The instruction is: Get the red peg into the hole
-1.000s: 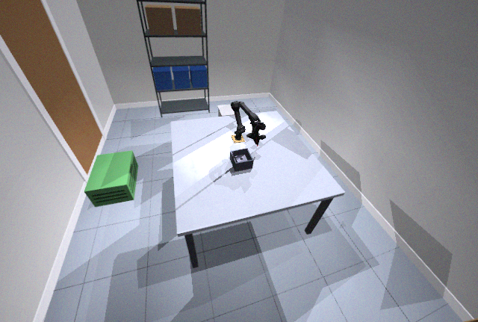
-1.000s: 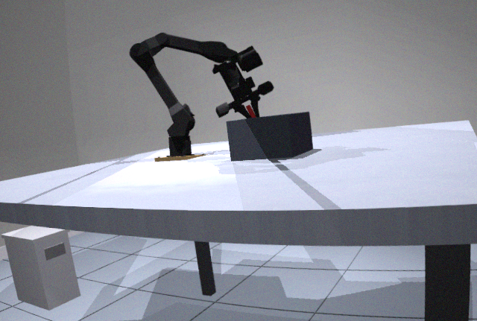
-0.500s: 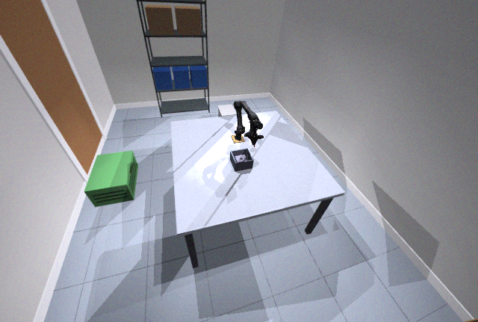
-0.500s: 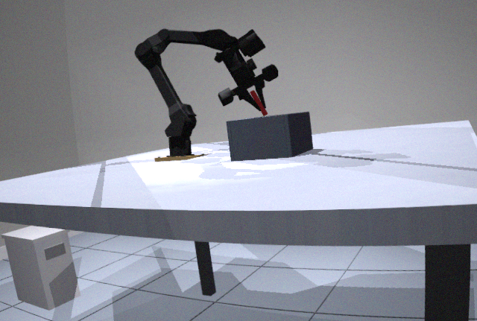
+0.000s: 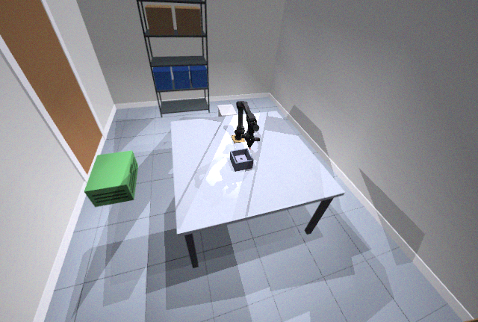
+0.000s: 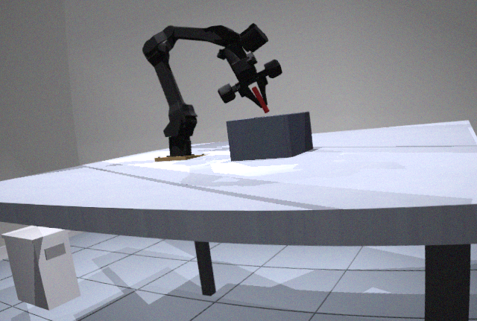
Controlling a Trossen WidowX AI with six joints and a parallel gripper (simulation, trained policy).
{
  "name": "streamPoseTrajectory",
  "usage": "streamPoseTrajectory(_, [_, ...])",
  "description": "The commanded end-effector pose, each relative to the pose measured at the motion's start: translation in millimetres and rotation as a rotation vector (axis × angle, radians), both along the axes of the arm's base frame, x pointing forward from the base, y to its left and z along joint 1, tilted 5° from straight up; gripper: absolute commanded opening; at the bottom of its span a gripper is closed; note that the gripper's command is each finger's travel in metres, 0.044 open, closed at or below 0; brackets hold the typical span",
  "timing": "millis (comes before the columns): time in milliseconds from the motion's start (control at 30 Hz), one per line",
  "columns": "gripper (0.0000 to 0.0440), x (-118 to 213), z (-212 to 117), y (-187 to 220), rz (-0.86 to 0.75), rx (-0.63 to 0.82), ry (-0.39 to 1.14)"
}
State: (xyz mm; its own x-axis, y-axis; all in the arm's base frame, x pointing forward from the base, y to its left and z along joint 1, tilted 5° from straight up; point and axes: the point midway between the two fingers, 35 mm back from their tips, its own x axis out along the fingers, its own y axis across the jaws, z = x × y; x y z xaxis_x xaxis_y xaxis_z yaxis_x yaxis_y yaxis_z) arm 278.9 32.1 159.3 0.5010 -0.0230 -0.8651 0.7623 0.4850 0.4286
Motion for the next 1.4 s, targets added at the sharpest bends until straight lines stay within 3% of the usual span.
streamPoseTrajectory(0, [0.0000,6.0,-3.3,-7.2,-0.015,-0.014,0.008])
streamPoseTrajectory(567, [0.0005,39.2,-18.1,-52.3,-0.114,-0.039,0.030])
streamPoseTrajectory(1133, [0.0018,59.6,-52.7,-71.4,-0.121,-0.030,0.129])
streamPoseTrajectory(1200, [0.0037,61.7,-56.9,-72.9,-0.115,-0.035,0.142])
streamPoseTrajectory(1333, [0.0131,63.8,-62.6,-76.0,-0.095,-0.047,0.170])
streamPoseTrajectory(1367, [0.0134,63.7,-63.4,-76.0,-0.091,-0.050,0.181])
